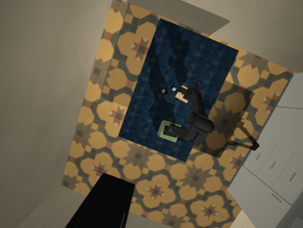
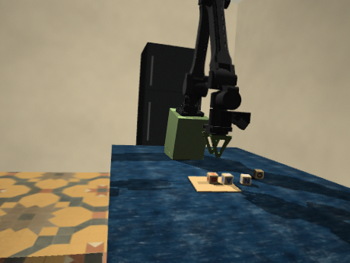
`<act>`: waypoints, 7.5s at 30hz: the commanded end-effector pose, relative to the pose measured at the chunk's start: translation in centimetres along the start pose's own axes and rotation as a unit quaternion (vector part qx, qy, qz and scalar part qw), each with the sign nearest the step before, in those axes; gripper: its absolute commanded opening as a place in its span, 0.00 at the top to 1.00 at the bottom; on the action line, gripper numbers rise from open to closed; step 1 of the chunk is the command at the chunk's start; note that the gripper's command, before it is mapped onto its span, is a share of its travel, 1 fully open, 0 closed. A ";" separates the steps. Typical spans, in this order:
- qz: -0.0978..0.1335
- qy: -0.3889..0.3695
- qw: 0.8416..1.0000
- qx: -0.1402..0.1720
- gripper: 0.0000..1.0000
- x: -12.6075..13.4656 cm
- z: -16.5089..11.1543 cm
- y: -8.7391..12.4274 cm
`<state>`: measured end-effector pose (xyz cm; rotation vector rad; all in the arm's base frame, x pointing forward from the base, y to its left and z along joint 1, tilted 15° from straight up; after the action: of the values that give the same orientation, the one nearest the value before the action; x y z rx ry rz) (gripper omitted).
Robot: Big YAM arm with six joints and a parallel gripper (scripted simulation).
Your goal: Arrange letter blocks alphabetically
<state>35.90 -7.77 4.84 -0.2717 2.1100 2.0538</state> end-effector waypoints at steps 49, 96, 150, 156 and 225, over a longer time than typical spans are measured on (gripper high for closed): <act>-0.012 0.001 1.000 0.000 0.42 -1.3 0.2 -3.9; -0.007 0.001 1.000 -0.001 0.42 -1.1 0.3 -5.5; -0.003 0.001 1.000 -0.001 0.56 -0.6 0.4 -9.3; -0.003 0.001 1.000 -0.001 0.56 -0.6 0.4 -9.3; 0.001 -0.001 1.000 -0.001 0.75 -0.4 -0.5 0.9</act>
<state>35.75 -7.60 5.92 -0.2755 2.1091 2.0535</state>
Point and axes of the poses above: the point where the finger pads meet when closed, its own y axis back along the fingers, its own x axis across the jaws, z = x × y, the point moved 7 cm from there along y, back along the fingers, and after that the axes turned 12 degrees about y, right-handed, at the moved point
